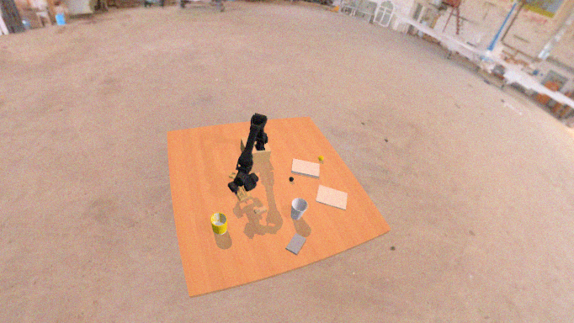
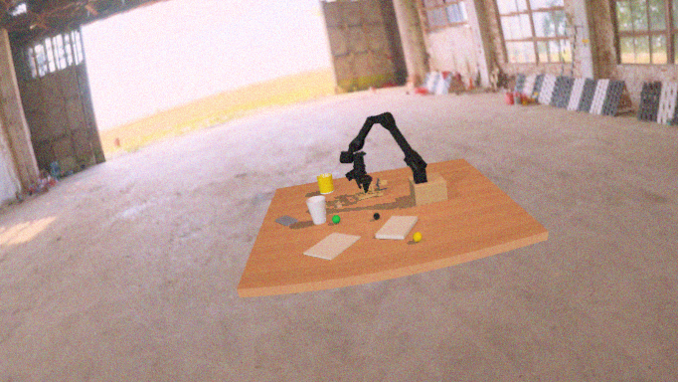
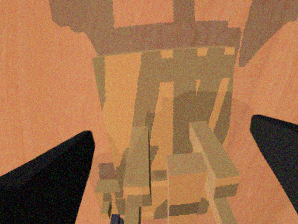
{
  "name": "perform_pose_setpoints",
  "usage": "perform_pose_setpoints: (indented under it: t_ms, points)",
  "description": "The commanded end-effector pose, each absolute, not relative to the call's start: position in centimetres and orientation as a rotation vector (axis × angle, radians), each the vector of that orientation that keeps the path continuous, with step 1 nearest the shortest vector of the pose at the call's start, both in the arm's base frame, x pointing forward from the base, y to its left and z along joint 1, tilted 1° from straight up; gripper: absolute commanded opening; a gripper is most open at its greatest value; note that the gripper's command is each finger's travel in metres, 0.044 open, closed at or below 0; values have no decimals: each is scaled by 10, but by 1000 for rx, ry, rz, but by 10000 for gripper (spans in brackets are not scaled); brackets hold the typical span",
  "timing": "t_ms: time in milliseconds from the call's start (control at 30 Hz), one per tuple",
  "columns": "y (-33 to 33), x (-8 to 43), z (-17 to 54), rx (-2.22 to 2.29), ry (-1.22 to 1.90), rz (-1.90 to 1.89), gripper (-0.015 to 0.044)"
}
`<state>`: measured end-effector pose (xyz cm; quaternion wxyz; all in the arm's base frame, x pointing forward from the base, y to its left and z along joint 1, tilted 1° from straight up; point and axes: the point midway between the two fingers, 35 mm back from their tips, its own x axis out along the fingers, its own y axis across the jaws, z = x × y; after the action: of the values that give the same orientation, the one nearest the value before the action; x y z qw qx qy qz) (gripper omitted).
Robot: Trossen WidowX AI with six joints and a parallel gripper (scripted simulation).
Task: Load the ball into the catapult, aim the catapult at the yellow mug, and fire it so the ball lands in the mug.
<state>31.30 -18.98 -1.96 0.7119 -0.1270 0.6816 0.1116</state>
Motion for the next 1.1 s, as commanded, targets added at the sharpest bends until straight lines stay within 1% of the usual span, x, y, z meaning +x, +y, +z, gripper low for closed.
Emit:
perform_pose_setpoints:
  t_ms: [0,300,533,600,700,867,1067]
  points:
    - [-190,313,-20,-281,1511,247,414]
    - [-190,313,-20,-281,1511,247,177]
    - [-190,313,-20,-281,1511,247,131]
    - [-190,313,-9,-281,1511,248,78]
    - [-189,312,28,-281,1511,251,0]
    - [-189,311,30,-263,1513,234,0]
    - [-189,311,30,-109,1525,86,0]
